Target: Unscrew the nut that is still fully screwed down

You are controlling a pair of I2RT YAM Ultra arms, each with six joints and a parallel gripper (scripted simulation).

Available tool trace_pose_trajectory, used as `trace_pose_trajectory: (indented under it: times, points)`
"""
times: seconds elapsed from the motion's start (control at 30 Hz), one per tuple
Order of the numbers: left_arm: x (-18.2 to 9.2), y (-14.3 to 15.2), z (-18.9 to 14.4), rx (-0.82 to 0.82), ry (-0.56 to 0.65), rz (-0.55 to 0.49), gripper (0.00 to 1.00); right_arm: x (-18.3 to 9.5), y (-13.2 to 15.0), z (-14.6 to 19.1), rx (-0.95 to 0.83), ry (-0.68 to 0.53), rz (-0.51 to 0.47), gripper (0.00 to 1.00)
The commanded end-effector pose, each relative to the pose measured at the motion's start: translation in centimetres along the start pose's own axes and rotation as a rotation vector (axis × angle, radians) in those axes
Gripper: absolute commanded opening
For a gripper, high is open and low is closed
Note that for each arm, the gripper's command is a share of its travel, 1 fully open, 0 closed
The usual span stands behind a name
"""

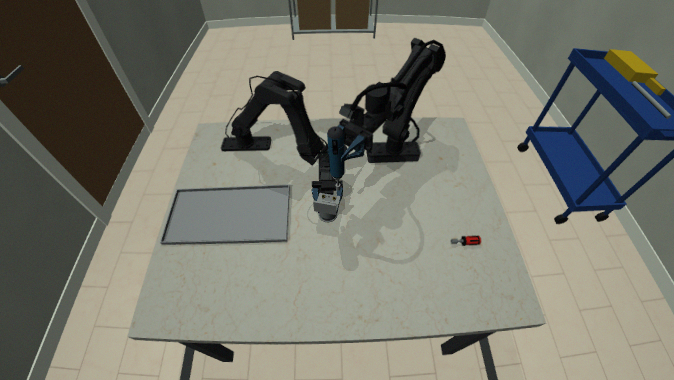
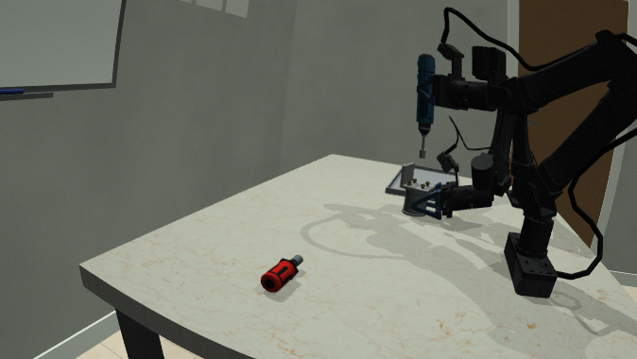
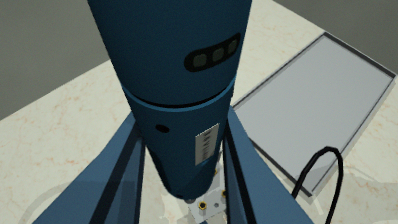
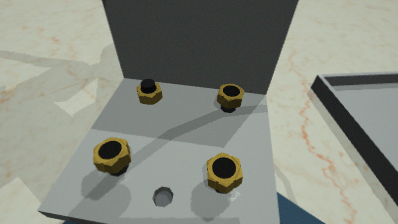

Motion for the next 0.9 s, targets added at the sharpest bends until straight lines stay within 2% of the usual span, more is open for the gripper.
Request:
trace_pose_trajectory:
  times: [0.0, 0.33, 0.87]
  points:
    - [0.6, -4.8, -0.2, 0.007, 0.012, -0.166, 0.42, 0.3, -1.5, 0.6, 0.040, -0.002, -0.023, 0.59]
    - [1.9, -4.9, -0.2, 0.007, 0.012, -0.166, 0.42, 0.3, -1.5, 0.6, 0.040, -0.002, -0.023, 0.59]
    - [2.4, -4.9, -0.2, 0.007, 0.011, -0.167, 0.42, 0.3, -1.5, 0.6, 0.040, -0.002, -0.023, 0.59]
Point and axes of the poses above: on each arm, the point where the finger pads meet when closed, its own x axis out along the fingers, its own z axis across the jaws, y = z × x, the point moved 5 cm from there along -x, back along the fingers, and after that the axes turned 5 degrees about -x, right-handed, at the moved point
